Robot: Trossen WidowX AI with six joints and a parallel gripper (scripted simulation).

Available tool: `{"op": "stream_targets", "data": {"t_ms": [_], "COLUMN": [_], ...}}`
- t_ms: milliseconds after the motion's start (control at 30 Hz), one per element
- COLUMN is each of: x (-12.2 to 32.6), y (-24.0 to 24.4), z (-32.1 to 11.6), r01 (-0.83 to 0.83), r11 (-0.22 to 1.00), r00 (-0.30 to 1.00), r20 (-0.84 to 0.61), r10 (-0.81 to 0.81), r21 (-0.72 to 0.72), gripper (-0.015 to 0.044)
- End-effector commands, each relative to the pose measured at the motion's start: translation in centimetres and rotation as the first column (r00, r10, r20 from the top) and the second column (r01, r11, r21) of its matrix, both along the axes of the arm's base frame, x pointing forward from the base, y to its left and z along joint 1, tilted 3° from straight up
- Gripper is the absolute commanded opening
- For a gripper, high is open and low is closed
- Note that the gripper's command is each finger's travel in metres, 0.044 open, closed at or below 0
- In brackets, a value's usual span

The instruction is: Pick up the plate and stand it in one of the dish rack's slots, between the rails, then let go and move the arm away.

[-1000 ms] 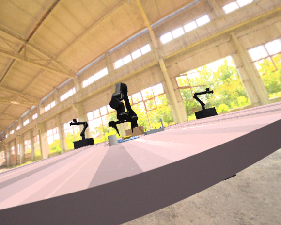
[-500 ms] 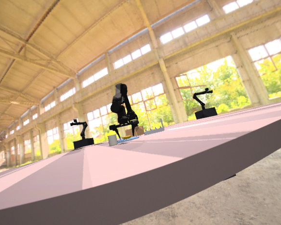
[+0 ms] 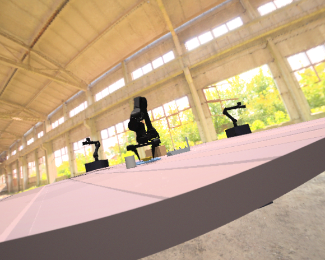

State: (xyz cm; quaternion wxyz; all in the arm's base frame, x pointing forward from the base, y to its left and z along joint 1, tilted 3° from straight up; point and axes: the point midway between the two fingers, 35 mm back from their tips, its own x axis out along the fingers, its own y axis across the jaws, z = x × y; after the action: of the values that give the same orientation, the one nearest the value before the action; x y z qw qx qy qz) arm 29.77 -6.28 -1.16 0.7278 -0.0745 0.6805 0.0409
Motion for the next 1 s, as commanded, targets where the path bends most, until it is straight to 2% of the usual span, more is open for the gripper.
{"op": "stream_targets", "data": {"t_ms": [0,100,200,500,967], "x": [0.0,0.0,0.1,0.9,0.9], "y": [-0.1,-0.1,-0.1,0.0,0.3], "z": [0.0,0.0,0.3,5.2,12.3], "r01": [-0.002,-0.002,-0.002,-0.005,-0.016], "r11": [1.0,1.0,1.0,1.0,1.0], "r00": [1.0,1.0,1.0,1.0,1.0], "r20": [0.0,0.0,0.0,0.003,0.008], "r10": [0.002,0.002,0.002,0.005,0.016], "r21": [-0.004,-0.004,-0.004,-0.004,-0.001], "gripper": [0.0324,0.0304,0.0226,0.0,0.0]}}
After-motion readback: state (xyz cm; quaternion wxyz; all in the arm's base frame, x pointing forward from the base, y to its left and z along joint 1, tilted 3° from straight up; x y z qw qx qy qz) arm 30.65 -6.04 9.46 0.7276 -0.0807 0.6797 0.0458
